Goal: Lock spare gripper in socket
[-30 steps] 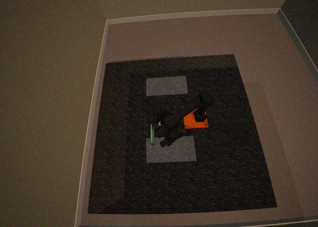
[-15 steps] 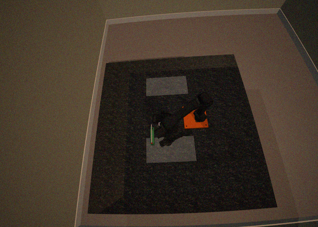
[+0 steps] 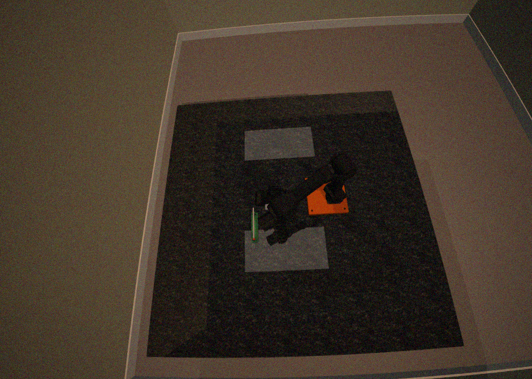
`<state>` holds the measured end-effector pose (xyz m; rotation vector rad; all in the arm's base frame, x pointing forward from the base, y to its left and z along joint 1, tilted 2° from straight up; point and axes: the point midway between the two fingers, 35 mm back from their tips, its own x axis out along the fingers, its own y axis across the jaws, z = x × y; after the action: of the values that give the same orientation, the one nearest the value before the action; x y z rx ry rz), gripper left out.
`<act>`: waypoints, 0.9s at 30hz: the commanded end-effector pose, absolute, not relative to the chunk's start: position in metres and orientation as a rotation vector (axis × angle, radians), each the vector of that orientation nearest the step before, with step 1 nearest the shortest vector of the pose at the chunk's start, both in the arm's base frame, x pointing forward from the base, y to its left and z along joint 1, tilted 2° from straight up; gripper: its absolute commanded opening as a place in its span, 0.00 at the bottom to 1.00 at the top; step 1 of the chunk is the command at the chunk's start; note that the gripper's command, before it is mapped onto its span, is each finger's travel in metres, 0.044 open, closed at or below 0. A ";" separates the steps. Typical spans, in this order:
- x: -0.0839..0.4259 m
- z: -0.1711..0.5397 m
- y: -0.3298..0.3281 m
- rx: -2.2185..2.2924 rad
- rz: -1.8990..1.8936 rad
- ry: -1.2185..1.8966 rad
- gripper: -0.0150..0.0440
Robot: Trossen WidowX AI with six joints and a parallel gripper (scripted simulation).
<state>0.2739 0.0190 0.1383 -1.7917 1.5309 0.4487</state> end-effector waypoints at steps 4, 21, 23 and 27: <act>0.274 0.138 0.019 -1.791 0.449 1.531 0.61; 0.269 0.153 0.019 -1.797 0.454 1.535 1.00; 0.267 0.157 0.019 -1.799 0.456 1.536 1.00; 0.264 0.165 0.019 -1.803 0.458 1.538 1.00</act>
<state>0.2662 0.0183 0.1577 -1.8051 1.5386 0.4595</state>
